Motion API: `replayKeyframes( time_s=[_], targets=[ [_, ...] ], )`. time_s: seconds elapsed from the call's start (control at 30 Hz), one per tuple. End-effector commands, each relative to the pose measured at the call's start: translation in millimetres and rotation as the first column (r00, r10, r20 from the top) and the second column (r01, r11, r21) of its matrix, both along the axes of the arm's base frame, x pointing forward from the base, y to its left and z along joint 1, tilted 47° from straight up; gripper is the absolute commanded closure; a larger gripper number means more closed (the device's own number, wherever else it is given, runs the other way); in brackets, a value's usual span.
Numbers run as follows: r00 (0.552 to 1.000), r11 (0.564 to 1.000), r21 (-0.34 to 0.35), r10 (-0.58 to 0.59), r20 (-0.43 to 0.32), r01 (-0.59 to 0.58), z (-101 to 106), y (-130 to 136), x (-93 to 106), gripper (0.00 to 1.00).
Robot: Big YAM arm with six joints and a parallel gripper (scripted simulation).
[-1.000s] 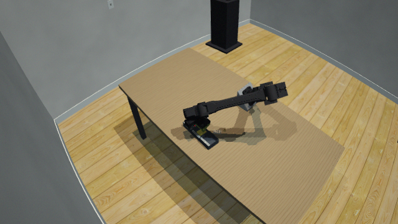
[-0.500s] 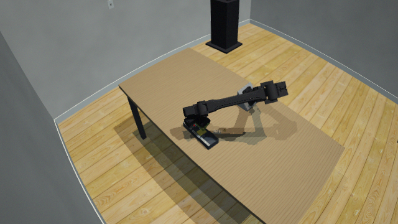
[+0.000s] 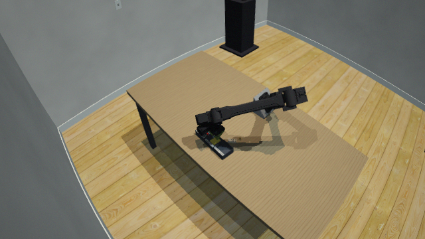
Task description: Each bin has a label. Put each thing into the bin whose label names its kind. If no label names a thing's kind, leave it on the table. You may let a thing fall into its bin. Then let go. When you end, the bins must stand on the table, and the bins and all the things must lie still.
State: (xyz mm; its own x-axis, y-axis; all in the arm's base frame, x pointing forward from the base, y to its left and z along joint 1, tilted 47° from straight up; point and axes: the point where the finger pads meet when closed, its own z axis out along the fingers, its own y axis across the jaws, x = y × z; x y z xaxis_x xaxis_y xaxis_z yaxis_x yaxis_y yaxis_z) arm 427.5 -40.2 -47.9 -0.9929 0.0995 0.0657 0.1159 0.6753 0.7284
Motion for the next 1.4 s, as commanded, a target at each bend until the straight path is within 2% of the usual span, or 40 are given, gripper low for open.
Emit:
replayKeyframes(
  time_s=[0.0,0.07,0.17,0.27,0.3,0.33,0.37,0.4,0.43,0.97,1.37],
  targets=[
    [0.998,1.0,-0.026,-0.005,0.065,0.007,20,-18,23.5,0.55],
    [0.998,1.0,-0.026,-0.007,0.066,0.009,20,-19,23.7,0.55],
    [0.997,0.999,-0.031,-0.018,0.07,0.021,33,-36,22.7,0.55],
    [0.997,0.999,-0.029,-0.019,0.071,0.021,34,-37,23.1,0.55],
    [0.998,0.999,-0.025,-0.019,0.061,0.021,30,-36,21.8,0.55],
    [0.999,1.0,-0.019,0.005,0.048,-0.004,23,-24,21.4,0.55],
    [0.999,1.0,-0.017,-0.008,0.04,0.009,22,-24,15.2,0.55],
    [0.999,1.0,-0.018,0.019,0.045,-0.018,22,-17,21.8,0.55],
    [0.999,1.0,-0.014,0.019,0.036,-0.018,20,-15,17.1,0.55],
    [1.0,1.0,-0.008,0.013,0.02,-0.013,16,-9,5.9,0.55],
    [1.0,1.0,-0.013,0.006,0.027,-0.005,17,-9,7.9,0.55]
  ],
)
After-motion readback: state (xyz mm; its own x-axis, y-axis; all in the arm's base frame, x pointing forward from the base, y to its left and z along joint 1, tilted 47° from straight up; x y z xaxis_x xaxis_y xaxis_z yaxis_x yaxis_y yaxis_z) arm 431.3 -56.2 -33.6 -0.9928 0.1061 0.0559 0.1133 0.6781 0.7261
